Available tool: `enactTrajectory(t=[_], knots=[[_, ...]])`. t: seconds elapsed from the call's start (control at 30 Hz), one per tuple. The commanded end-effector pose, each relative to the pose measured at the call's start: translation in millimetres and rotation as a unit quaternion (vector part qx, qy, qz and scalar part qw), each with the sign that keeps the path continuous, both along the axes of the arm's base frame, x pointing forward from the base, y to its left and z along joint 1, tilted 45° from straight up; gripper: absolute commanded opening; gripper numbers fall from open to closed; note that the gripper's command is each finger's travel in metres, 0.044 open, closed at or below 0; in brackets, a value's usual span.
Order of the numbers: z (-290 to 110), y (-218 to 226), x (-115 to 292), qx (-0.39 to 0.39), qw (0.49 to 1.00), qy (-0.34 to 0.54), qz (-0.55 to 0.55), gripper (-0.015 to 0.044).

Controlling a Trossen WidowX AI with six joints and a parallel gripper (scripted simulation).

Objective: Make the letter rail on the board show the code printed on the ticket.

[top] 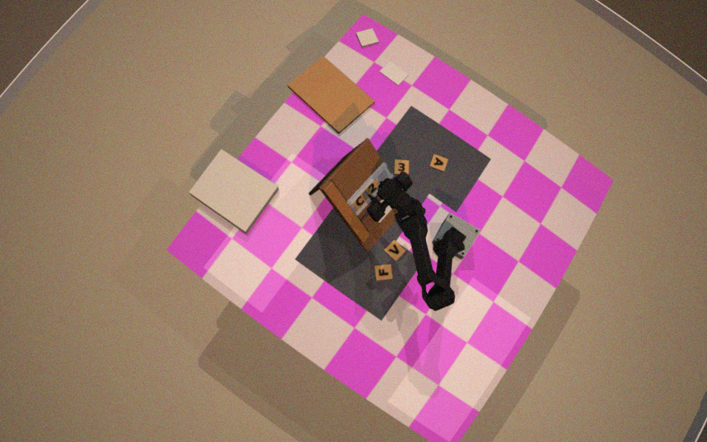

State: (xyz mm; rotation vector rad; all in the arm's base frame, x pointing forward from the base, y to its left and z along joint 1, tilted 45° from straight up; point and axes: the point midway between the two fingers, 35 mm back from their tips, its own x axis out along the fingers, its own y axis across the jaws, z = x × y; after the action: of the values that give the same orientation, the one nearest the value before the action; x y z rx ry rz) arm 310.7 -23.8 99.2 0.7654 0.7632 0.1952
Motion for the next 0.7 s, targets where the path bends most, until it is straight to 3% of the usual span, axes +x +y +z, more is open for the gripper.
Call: enactTrajectory(t=[0.0,0.67], knots=[[1.8,-1.5,-2.4,0.000,1.000,-0.002,0.002,0.0295],[5.4,-10.3,-13.3,0.000,1.000,-0.002,0.002,0.0295]])
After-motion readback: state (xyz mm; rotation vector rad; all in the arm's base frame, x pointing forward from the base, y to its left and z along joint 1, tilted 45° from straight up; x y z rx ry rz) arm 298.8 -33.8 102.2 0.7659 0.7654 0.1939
